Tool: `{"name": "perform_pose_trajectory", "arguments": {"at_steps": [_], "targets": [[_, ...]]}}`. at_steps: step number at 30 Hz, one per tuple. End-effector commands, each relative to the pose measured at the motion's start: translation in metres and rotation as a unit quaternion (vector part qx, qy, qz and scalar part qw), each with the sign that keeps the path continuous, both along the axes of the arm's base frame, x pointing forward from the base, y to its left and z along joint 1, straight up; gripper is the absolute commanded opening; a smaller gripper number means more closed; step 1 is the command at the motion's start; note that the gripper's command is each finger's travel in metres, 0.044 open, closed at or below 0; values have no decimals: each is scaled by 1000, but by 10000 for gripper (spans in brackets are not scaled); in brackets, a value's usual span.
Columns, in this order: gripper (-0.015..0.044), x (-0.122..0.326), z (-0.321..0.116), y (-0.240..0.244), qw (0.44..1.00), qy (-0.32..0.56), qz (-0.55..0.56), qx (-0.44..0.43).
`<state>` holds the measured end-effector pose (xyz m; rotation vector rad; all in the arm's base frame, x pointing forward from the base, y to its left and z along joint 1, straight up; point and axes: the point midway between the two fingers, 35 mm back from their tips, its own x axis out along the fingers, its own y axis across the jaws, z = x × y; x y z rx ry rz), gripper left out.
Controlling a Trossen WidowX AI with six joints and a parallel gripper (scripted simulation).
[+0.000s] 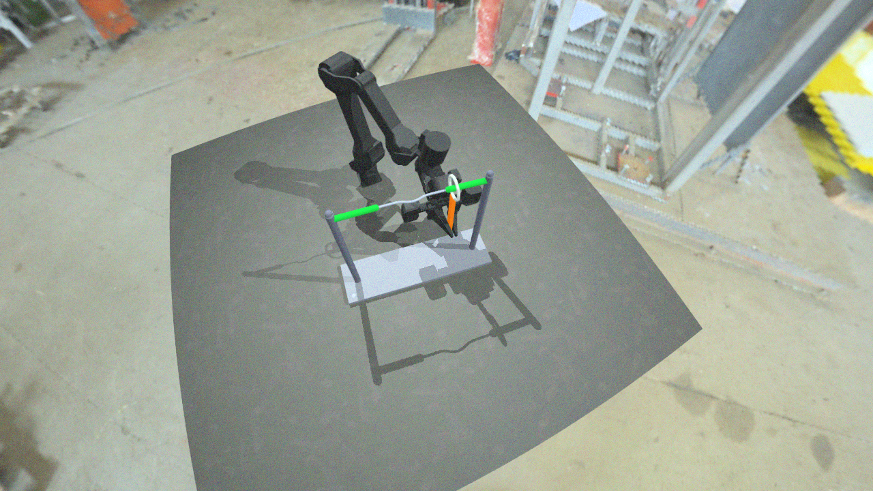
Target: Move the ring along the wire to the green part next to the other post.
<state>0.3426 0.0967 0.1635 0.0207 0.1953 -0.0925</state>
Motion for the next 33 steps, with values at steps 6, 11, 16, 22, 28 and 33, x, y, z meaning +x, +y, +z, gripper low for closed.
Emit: {"name": "perform_pose_trajectory", "arguments": {"at_steps": [6,11,16,22,28,33], "targets": [[-150,2,-6,3,1000,-2,-2,2],[-150,2,-13,3,1000,-2,-2,2],[-150,2,-14,3,1000,-2,-2,2],[-150,2,-14,3,1000,-2,-2,2],[-150,2,-14,3,1000,-2,-2,2],[-150,2,-14,3,1000,-2,-2,2]]}}
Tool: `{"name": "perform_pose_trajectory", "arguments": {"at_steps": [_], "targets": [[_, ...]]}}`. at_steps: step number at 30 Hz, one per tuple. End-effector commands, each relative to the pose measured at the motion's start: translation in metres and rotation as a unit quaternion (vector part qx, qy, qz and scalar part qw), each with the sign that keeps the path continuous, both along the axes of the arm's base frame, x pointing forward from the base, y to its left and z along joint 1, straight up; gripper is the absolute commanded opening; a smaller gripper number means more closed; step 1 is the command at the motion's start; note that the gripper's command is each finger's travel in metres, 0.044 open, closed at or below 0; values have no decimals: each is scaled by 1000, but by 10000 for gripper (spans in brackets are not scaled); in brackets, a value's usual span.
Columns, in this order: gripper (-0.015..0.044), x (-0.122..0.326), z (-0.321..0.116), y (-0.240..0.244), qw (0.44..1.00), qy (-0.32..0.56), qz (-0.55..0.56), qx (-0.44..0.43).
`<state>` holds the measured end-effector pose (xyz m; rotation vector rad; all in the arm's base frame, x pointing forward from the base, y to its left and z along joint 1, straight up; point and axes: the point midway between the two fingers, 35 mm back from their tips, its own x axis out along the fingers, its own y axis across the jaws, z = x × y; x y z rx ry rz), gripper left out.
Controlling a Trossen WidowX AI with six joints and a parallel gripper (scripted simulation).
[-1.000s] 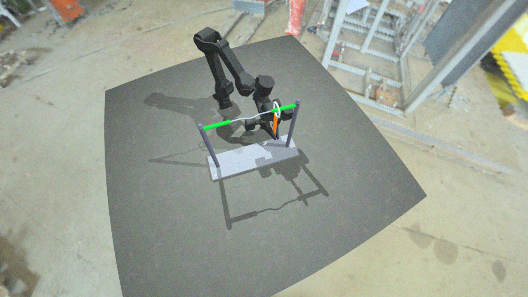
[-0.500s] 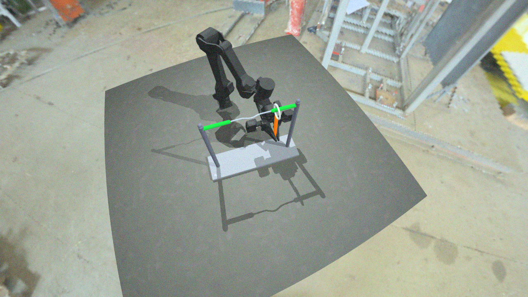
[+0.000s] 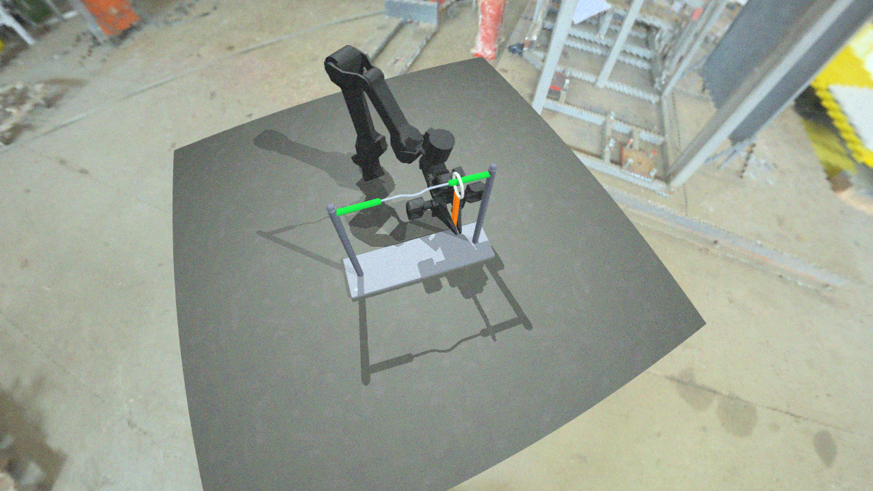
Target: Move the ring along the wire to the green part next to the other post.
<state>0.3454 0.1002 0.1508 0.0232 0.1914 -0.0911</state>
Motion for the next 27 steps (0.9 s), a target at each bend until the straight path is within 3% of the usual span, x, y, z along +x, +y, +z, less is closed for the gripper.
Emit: {"name": "perform_pose_trajectory", "arguments": {"at_steps": [1,5,17,27], "targets": [[-150,0,-1,-1,1000,0,-3,1],[-150,0,-1,-1,1000,0,-3,1],[160,-1,0,0,1000,0,0,0],[160,-27,6,4,1000,2,-2,1]]}}
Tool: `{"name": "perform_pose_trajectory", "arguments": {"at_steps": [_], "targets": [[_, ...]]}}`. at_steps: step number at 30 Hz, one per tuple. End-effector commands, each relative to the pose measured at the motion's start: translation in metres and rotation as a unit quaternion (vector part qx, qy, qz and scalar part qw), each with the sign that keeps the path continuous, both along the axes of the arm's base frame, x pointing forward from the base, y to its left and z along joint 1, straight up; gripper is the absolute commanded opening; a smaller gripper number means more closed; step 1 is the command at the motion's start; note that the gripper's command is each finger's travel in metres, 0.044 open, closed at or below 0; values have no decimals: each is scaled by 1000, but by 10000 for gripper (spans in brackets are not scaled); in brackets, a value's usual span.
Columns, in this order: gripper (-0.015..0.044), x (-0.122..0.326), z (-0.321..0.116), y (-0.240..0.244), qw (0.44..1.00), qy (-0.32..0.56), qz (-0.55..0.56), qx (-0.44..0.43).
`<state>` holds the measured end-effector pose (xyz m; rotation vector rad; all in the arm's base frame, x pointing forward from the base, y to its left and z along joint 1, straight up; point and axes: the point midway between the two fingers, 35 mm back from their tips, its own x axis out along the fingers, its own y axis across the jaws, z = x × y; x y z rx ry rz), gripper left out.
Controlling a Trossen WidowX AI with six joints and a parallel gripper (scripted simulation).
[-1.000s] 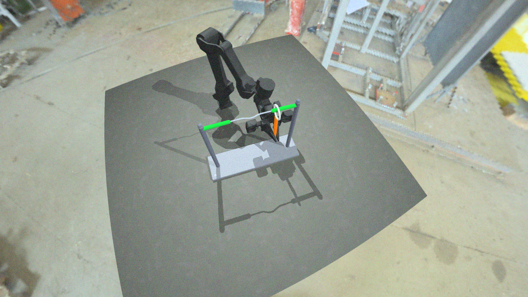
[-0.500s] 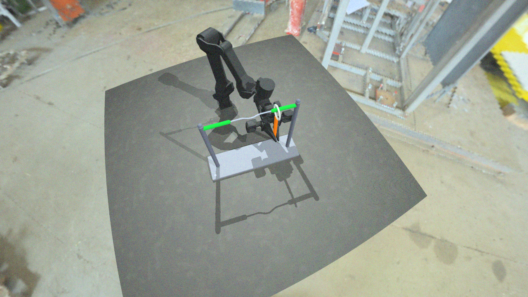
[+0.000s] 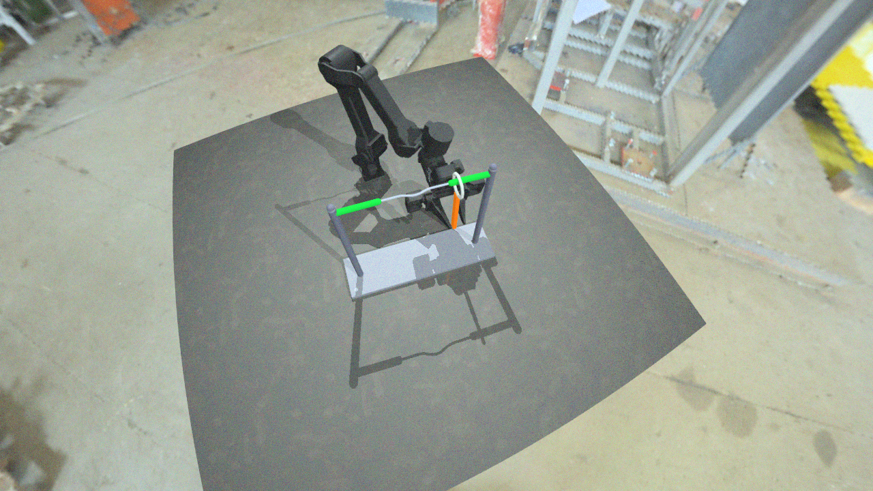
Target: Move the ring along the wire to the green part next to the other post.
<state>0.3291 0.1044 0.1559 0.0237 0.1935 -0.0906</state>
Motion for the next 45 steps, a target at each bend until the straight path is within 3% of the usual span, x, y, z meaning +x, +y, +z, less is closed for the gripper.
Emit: {"name": "perform_pose_trajectory", "arguments": {"at_steps": [1,8,38,45], "targets": [[160,-14,1,0,1000,1,-2,1],[160,-32,3,0,1000,1,-3,1],[160,-33,3,0,1000,1,-3,1],[344,-80,13,5,1000,2,0,0]]}}
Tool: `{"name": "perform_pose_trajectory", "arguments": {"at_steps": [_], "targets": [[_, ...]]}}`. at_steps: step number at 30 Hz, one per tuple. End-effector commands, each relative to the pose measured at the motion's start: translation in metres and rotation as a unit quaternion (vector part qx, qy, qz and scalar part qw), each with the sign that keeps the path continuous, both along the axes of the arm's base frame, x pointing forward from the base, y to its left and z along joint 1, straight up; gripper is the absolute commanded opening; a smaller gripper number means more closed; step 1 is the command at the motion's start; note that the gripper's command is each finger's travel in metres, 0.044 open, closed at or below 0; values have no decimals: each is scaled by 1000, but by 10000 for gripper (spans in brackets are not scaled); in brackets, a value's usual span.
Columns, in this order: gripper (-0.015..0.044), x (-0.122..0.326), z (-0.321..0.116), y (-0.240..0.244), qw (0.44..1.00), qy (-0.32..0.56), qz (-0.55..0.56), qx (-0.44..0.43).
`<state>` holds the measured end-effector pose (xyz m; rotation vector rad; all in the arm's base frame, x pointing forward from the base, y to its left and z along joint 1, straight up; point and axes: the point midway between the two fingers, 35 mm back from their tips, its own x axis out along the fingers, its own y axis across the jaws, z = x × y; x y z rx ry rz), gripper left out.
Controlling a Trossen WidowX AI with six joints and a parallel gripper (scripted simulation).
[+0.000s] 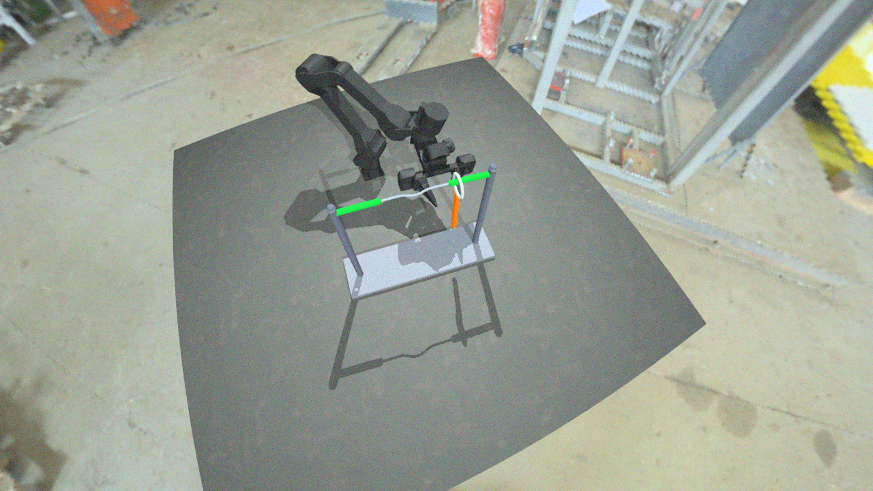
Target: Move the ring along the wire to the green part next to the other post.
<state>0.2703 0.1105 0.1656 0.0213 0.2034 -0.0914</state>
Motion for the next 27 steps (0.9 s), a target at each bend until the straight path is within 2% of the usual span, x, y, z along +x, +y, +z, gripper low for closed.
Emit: {"name": "perform_pose_trajectory", "arguments": {"at_steps": [1,4,27], "targets": [[370,-23,4,-1,1000,-4,0,1],[440,-23,4,-1,1000,-4,0,1],[440,-23,4,-1,1000,-4,0,1]]}}
